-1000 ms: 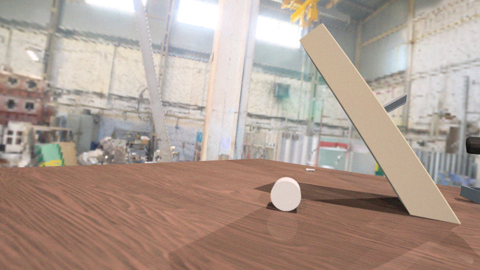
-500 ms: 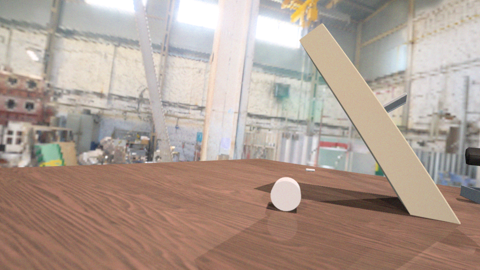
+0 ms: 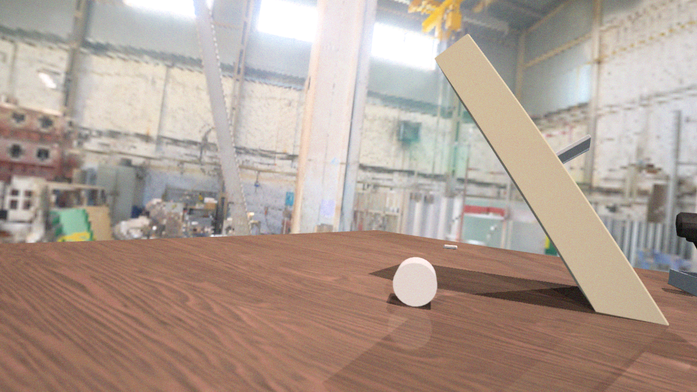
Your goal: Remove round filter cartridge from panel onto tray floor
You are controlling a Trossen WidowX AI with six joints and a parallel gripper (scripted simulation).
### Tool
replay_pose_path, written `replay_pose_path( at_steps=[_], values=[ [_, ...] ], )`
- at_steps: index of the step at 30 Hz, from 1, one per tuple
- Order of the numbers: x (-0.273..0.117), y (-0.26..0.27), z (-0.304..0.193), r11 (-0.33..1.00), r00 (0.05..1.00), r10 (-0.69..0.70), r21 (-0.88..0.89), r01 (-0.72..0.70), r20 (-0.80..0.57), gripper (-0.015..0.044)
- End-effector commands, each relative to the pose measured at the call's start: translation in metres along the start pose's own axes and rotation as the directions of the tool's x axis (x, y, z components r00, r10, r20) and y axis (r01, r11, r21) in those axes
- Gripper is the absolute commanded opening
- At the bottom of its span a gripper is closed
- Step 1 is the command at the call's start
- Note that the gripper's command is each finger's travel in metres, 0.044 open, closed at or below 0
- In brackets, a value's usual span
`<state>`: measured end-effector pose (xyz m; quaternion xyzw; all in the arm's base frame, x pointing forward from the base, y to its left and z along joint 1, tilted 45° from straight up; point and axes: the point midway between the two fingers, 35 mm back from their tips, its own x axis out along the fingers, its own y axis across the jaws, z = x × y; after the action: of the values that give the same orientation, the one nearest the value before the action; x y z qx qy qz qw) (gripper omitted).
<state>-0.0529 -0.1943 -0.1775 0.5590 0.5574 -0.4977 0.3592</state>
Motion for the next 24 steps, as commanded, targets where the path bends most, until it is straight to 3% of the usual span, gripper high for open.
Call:
replay_pose_path(
  at_steps=[1, 4, 24],
  values=[
    [-0.032, 0.000, 0.023, 1.000, 1.000, 0.001, 0.004, -0.001, 0.014, 0.0440],
    [-0.057, 0.000, 0.034, 1.000, 1.000, 0.002, 0.004, -0.002, 0.015, 0.0440],
    [-0.044, -0.001, 0.031, 1.000, 1.000, -0.003, 0.003, 0.003, 0.029, 0.0440]
  ],
)
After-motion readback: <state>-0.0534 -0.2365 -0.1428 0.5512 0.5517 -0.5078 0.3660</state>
